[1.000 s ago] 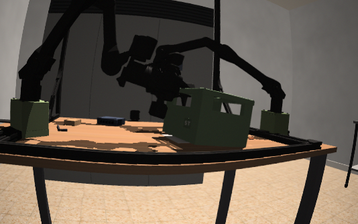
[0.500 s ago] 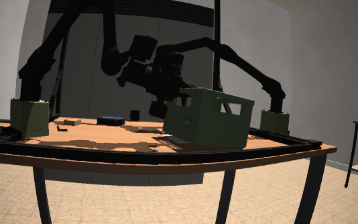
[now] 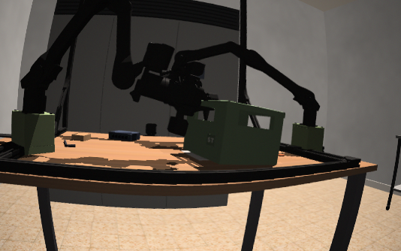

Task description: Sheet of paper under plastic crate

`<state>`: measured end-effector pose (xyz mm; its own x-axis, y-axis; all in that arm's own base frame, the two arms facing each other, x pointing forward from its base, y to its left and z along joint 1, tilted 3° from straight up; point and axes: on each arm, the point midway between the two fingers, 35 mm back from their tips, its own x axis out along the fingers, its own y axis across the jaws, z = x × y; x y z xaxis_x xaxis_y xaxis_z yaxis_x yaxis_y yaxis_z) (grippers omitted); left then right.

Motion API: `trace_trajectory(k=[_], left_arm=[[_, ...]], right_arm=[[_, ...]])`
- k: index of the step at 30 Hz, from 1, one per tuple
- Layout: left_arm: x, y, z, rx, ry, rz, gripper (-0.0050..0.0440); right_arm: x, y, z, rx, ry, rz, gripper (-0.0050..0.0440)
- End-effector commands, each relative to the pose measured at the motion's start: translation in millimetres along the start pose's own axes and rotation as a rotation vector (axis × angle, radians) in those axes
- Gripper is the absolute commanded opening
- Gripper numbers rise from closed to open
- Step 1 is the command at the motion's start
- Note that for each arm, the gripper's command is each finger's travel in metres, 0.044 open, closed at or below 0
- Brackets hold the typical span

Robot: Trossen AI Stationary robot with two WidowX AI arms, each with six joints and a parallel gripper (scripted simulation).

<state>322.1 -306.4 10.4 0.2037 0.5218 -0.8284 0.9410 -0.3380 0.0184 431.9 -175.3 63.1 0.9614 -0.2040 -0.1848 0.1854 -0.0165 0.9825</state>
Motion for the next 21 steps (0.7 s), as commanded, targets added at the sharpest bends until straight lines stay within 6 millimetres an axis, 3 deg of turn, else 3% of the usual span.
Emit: trace_trajectory(k=[1,6,10,12,21], left_arm=[[1,-1,1,-0.002,0.000,-0.006,0.0400],[1,-1,1,-0.002,0.000,-0.006,0.0400],[1,-1,1,-0.002,0.000,-0.006,0.0400],[1,-1,1,-0.002,0.000,-0.006,0.0400],[1,-1,1,-0.002,0.000,-0.006,0.0400]], right_arm=[[3,1,1,-0.011,-0.001,0.058,0.0000],[-1,-12,1,-0.014,-0.001,0.101,0.0000],[0,-10,1,-0.004,0.000,0.056,0.0096],[0,-10,1,-0.004,0.000,0.056,0.0096],[0,-10,1,-0.004,0.000,0.056,0.0312]])
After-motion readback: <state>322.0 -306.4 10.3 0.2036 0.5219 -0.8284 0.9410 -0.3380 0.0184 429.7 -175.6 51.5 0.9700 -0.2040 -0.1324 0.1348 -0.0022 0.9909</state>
